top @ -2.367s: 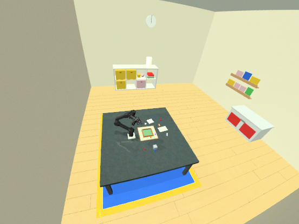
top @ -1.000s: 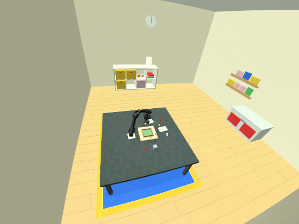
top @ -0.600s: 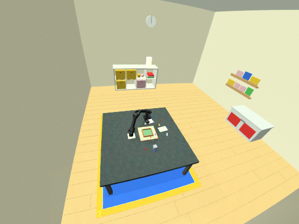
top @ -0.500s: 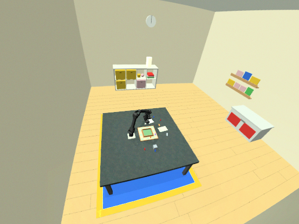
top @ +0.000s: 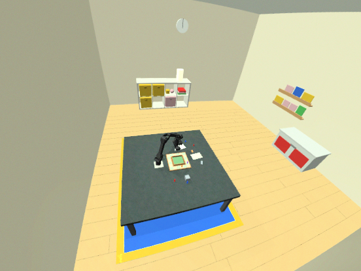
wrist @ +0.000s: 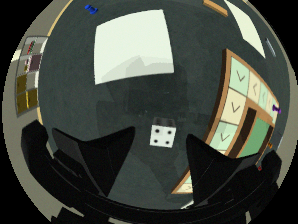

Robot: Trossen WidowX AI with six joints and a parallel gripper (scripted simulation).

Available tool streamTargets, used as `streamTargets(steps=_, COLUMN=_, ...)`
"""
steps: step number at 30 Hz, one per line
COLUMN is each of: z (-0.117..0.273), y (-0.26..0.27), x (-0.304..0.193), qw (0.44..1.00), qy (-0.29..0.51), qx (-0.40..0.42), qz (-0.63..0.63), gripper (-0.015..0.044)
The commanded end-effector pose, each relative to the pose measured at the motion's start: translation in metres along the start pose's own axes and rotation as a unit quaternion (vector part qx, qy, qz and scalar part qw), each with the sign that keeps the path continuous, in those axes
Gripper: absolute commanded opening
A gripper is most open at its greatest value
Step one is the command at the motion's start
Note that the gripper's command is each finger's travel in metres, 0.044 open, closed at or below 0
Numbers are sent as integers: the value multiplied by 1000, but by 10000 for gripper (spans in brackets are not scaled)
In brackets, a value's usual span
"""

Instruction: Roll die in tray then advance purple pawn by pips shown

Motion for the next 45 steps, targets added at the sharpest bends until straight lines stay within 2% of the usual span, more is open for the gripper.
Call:
streamTargets(steps=1, z=-13, y=-1, x=-2, qw=1000, qy=10, qx=-3, qz=2, gripper=275)
streamTargets(steps=9, z=-19, y=-1, x=-2, qw=1000, qy=10, qx=-3, qz=2, gripper=275)
streamTargets(steps=16, z=-19, y=-1, x=-2, qw=1000, qy=10, qx=-3, qz=2, gripper=91)
streamTargets(steps=22, z=-19, y=-1, x=-2, qw=1000, qy=10, qx=-3, qz=2, gripper=51)
streamTargets(steps=24, z=-18, y=-1, x=-2, qw=1000, qy=10, qx=-3, qz=2, gripper=0)
streamTargets(steps=45, z=100, y=-8, x=-1, qw=1000, qy=10, qx=-3, qz=2, gripper=0)
Point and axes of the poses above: the point midway between the two fingers, 35 mm back from their tips, its own z axis back along the fingers, its own y axis across the jaws, x = y × z, the point moved 10 cm from there along z, back along the fingers, and after that the axes turned 2 degrees about z, right-handed, at the moved point
